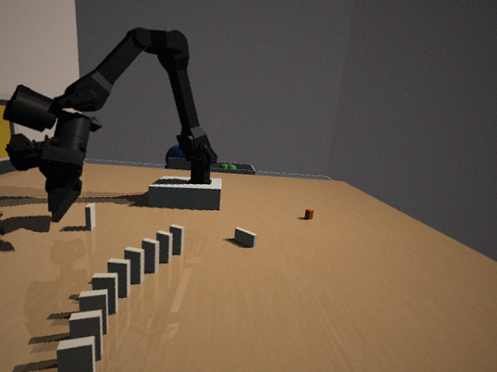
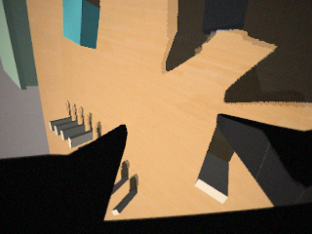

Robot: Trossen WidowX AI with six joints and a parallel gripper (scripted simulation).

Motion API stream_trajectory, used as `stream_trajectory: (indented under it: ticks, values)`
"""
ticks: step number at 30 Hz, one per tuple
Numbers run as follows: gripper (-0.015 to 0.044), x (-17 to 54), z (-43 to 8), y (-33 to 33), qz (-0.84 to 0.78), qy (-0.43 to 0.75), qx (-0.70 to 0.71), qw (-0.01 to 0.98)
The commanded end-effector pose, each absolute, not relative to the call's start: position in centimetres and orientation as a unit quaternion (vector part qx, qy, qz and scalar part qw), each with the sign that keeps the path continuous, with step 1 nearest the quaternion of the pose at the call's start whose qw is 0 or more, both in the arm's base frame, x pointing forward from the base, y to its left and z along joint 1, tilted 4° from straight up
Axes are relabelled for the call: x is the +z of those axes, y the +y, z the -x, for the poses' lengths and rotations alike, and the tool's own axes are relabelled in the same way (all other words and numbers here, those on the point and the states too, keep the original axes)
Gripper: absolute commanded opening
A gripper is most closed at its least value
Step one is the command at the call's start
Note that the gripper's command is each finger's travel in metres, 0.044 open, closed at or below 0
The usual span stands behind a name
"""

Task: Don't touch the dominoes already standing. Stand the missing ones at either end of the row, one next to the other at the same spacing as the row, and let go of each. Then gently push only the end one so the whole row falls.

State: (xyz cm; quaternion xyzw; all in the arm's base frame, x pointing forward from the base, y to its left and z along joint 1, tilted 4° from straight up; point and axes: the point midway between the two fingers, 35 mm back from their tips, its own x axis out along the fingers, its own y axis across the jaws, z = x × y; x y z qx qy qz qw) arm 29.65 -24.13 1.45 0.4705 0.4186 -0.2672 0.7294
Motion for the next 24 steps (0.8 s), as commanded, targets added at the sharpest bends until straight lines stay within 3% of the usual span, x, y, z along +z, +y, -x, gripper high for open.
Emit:
stream_trajectory:
  ticks: [1,18,24]
  values:
    - [0.044,7.0,-27.0,-20.8,-0.471,0.51,-0.468,0.548]
    - [0.044,8.0,-26.0,-20.1,-0.459,0.521,-0.5,0.518]
    - [0.044,3.0,-25.9,-20.3,-0.459,0.521,-0.5,0.518]
